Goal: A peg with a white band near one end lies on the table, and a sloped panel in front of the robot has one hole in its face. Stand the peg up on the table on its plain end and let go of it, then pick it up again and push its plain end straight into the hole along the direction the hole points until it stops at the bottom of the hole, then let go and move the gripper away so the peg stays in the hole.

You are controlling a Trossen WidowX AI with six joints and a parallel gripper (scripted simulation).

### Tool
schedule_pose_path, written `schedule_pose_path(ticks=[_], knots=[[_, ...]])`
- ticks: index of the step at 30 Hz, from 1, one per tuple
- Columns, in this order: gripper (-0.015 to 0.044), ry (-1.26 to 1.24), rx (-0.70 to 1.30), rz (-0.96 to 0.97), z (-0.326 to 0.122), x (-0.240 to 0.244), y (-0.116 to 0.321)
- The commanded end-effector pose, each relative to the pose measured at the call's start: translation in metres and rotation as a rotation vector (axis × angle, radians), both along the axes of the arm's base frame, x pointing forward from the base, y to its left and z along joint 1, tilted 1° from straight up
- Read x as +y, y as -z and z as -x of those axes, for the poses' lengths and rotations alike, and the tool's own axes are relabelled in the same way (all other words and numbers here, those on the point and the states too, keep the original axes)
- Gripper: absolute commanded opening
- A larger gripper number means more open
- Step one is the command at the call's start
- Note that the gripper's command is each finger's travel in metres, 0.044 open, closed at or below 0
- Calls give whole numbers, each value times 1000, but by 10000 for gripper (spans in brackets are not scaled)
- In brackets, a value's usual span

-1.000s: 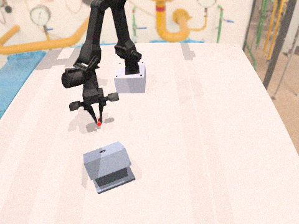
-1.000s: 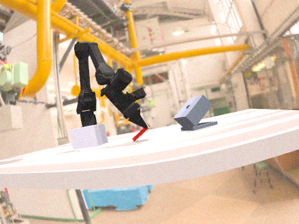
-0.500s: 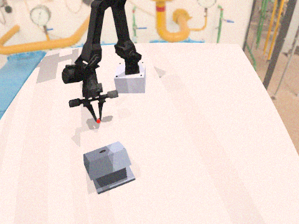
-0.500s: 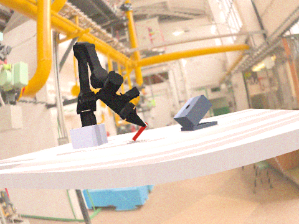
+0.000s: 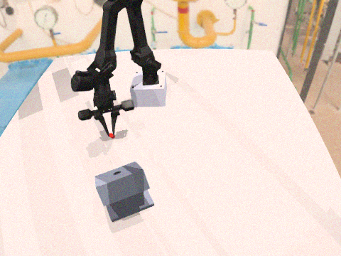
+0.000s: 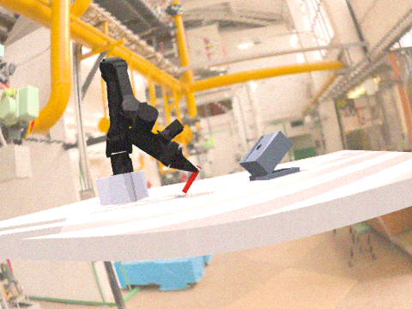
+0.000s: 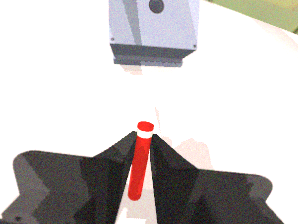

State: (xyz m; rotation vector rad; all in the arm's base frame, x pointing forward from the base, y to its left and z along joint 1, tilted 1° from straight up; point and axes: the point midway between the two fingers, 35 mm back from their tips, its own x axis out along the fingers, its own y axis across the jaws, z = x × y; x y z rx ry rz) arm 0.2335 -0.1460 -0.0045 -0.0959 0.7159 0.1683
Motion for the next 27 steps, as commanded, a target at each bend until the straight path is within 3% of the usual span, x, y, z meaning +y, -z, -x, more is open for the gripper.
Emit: schedule_pose_path(ticks=[1, 27], knots=[[51, -4, -33, -13, 4, 1, 1], [51, -9, -253, -56, 22, -2, 0]])
